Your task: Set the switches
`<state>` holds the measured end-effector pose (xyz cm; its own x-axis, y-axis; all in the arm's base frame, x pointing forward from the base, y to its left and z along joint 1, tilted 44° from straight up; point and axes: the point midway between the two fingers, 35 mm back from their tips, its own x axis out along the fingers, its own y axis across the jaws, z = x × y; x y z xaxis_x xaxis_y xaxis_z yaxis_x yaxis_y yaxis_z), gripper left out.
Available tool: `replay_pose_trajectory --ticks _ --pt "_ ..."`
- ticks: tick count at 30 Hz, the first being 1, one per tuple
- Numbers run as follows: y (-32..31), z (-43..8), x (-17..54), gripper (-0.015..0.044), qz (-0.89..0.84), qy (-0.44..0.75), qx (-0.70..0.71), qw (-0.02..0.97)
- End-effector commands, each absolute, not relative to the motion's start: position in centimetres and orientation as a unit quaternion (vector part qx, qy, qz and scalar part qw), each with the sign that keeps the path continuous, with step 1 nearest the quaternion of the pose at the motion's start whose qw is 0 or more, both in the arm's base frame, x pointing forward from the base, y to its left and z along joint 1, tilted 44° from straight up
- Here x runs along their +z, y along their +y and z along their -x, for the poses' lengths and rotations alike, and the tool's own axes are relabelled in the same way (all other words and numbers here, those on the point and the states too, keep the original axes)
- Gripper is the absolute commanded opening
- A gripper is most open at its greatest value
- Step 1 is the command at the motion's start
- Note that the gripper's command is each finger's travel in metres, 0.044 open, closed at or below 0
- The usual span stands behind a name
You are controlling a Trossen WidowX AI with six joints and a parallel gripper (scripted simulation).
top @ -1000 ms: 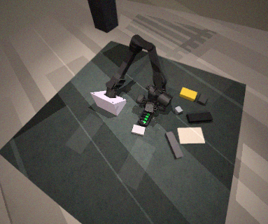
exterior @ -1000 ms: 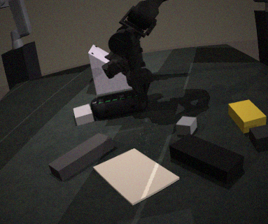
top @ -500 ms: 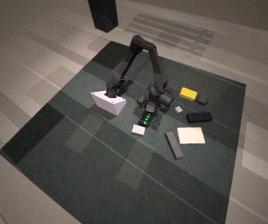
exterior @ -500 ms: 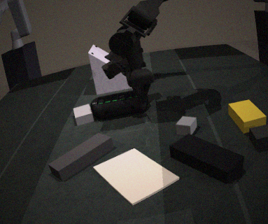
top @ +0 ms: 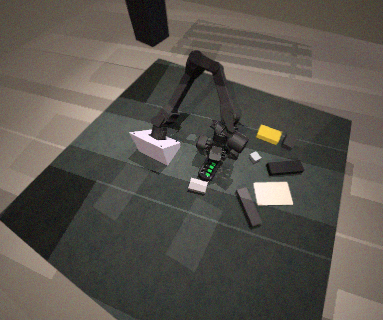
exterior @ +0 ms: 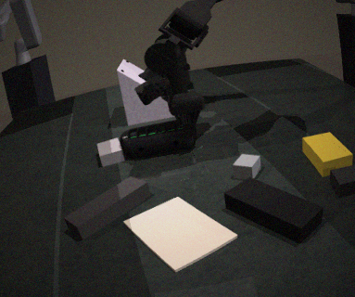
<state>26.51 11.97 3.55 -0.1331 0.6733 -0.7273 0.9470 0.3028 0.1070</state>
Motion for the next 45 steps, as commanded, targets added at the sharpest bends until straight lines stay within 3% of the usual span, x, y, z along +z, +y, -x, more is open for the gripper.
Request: replay_pose_trajectory --ticks 1,31,45 --pt "12.08 -27.09 3.77 0.0000 -0.561 0.723 -0.185 0.358" --pt "12.08 -27.09 3.77 0.0000 -0.561 0.723 -0.185 0.358" --pt "11.28 -26.94 4.39 0.0367 -0.559 0.725 -0.190 0.355"
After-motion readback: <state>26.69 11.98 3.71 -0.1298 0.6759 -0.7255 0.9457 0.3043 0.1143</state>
